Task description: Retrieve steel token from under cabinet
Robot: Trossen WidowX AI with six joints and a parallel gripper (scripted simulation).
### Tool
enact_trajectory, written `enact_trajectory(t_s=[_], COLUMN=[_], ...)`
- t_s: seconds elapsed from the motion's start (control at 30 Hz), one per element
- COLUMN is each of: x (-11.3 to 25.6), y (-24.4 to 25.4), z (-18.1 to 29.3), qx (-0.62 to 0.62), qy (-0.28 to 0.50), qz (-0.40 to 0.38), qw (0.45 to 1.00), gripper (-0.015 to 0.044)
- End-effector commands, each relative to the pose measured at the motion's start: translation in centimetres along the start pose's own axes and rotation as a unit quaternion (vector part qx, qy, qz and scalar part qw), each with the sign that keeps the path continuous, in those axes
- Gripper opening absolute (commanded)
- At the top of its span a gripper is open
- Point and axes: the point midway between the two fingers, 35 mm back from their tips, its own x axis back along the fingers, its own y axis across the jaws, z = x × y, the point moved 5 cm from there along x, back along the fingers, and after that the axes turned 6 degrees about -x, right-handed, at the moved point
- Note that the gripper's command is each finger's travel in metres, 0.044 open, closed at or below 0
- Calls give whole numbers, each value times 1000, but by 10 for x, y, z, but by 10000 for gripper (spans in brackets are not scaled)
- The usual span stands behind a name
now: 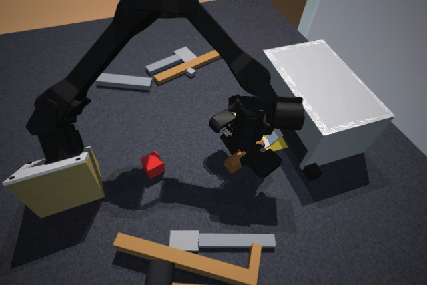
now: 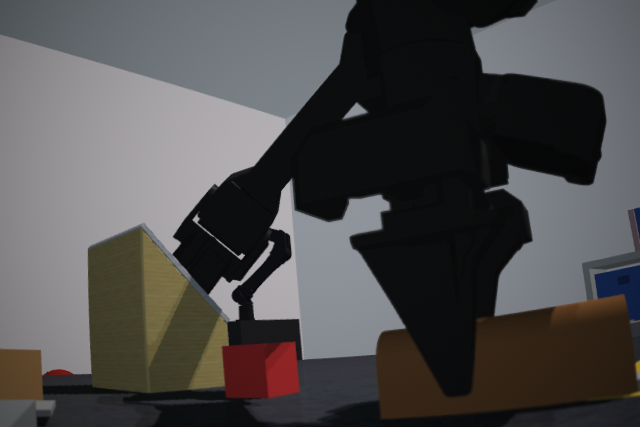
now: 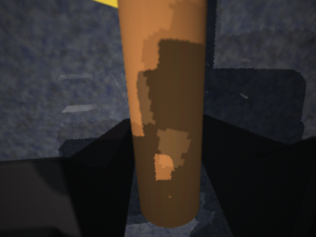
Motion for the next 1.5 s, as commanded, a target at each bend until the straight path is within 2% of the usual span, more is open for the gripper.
enact_trajectory(t_s=[0.0, 0.53, 1.47], x=[-1, -1, -2], y=[8, 24, 20], z=[1, 2, 27], qx=[3, 3, 3], qy=[2, 2, 2], qz=[-2, -2, -2], qw=[1000, 1000, 1000], gripper=[0, 0, 0])
